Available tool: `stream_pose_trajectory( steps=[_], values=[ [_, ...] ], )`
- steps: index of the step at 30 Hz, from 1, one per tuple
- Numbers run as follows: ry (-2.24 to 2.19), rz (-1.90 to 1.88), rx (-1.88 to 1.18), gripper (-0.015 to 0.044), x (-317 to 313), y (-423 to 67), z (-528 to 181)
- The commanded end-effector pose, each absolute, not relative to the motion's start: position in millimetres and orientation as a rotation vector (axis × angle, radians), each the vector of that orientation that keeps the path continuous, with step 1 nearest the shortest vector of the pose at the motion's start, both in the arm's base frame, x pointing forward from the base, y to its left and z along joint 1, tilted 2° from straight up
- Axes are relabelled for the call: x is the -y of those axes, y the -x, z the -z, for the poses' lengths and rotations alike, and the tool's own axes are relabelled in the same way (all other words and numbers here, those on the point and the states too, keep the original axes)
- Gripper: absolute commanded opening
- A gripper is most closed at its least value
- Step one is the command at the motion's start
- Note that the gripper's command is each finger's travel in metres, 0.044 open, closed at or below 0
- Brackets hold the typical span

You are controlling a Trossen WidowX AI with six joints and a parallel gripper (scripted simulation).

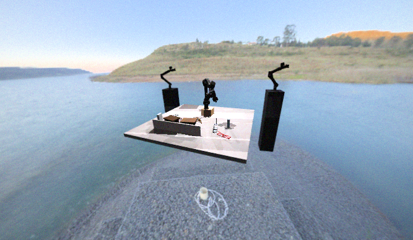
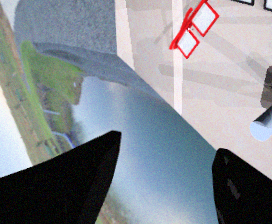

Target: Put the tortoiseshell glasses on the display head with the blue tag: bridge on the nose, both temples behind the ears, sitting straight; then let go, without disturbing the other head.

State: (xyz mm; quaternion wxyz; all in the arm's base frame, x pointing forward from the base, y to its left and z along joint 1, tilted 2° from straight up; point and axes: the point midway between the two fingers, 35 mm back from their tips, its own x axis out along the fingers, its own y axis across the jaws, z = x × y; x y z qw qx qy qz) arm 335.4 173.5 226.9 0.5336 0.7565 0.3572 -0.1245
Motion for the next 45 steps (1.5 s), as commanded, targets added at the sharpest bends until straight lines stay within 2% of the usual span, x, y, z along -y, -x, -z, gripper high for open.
stream_pose_trajectory(
  steps=[1,8,18,24,27,45],
  values=[
    [-1.829,0.589,-0.815,0.0200,-127,-344,-176],
    [-1.862,1.049,-0.751,0.0200,-52,-335,-106],
    [-1.875,1.782,-0.648,0.0200,49,-276,-21],
    [-1.875,1.818,-0.643,0.0200,55,-272,-18],
    [-1.875,1.818,-0.643,0.0121,55,-272,-18],
    [-1.875,1.818,-0.643,0.0120,53,-273,-4]
  ],
)
